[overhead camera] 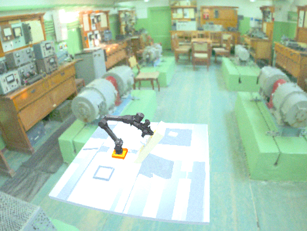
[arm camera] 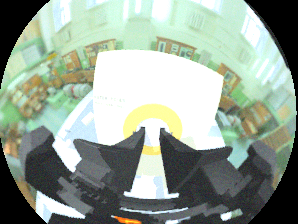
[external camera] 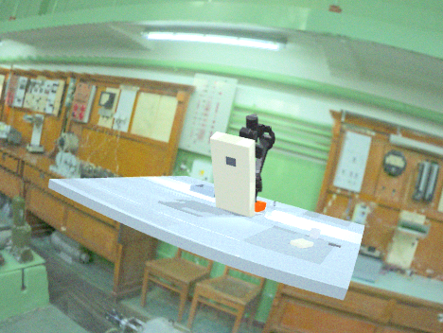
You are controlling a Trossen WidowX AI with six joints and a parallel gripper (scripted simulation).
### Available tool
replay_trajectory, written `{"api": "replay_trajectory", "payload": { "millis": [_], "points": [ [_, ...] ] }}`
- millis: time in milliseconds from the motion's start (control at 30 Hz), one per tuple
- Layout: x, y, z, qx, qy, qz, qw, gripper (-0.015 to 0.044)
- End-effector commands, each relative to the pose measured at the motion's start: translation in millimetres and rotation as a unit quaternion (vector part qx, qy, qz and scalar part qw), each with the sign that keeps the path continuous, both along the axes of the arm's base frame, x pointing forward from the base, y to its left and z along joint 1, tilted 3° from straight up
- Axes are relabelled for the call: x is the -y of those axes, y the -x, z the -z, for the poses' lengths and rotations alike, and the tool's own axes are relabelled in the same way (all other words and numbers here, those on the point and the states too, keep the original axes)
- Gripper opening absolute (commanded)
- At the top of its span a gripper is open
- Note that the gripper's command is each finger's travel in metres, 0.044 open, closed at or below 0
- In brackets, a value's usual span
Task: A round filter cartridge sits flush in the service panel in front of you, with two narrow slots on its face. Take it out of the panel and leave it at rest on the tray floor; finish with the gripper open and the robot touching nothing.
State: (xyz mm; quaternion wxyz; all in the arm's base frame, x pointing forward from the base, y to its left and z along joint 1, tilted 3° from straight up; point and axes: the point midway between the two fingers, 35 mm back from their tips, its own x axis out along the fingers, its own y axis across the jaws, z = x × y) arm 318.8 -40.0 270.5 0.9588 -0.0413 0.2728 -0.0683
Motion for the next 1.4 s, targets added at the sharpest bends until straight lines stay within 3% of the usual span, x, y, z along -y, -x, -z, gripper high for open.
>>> {"api": "replay_trajectory", "payload": {
  "millis": [0,933,1367],
  "points": [
    [1,-9,4,-0.001,0.004,-0.003,1.000,0.0000],
    [1,-9,4,-0.001,0.004,-0.003,1.000,0.0000],
    [-11,61,-39,-0.004,0.004,-0.003,1.000,0.0000]
  ]
}}
